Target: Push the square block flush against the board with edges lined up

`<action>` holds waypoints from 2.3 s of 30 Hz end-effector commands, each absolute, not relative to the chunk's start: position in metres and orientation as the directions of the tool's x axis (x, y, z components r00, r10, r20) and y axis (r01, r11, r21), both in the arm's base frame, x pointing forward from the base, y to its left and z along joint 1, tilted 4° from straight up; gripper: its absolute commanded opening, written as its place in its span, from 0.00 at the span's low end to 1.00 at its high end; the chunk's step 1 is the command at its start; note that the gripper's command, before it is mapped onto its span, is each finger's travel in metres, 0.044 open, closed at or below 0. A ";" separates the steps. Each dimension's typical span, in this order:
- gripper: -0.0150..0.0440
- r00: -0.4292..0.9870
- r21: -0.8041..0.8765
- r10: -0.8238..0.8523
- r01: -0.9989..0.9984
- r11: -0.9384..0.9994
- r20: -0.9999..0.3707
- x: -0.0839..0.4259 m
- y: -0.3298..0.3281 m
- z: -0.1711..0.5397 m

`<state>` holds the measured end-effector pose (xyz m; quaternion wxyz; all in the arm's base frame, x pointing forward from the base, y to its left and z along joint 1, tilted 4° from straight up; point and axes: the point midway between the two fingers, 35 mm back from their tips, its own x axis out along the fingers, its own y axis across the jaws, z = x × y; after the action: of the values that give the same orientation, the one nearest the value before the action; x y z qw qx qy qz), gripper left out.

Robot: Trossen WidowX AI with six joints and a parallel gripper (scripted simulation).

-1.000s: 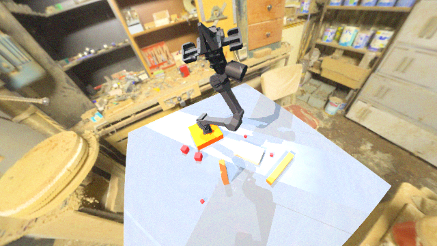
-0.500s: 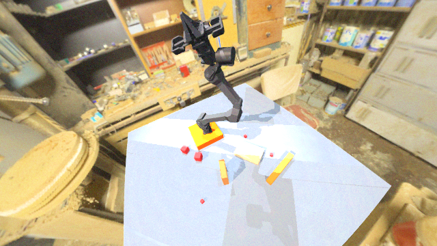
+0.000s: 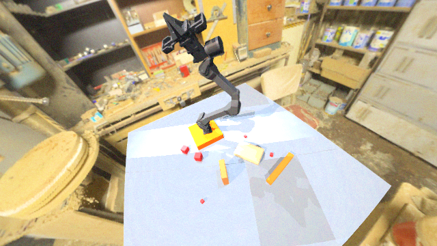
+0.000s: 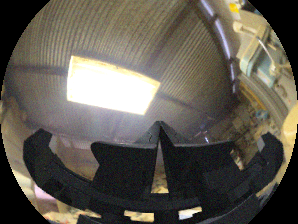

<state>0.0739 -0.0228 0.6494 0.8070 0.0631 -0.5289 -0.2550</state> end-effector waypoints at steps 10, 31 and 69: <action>0.25 0.305 0.437 -0.546 0.359 0.825 0.780 0.053 -0.062 0.644; 0.25 0.352 0.524 -0.661 0.411 0.746 0.663 0.049 -0.132 0.623; 0.25 0.569 0.501 -0.758 0.578 0.644 0.319 0.117 -0.234 0.544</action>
<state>0.1108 -0.2283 0.5508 0.8649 0.1739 -0.2770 -0.3806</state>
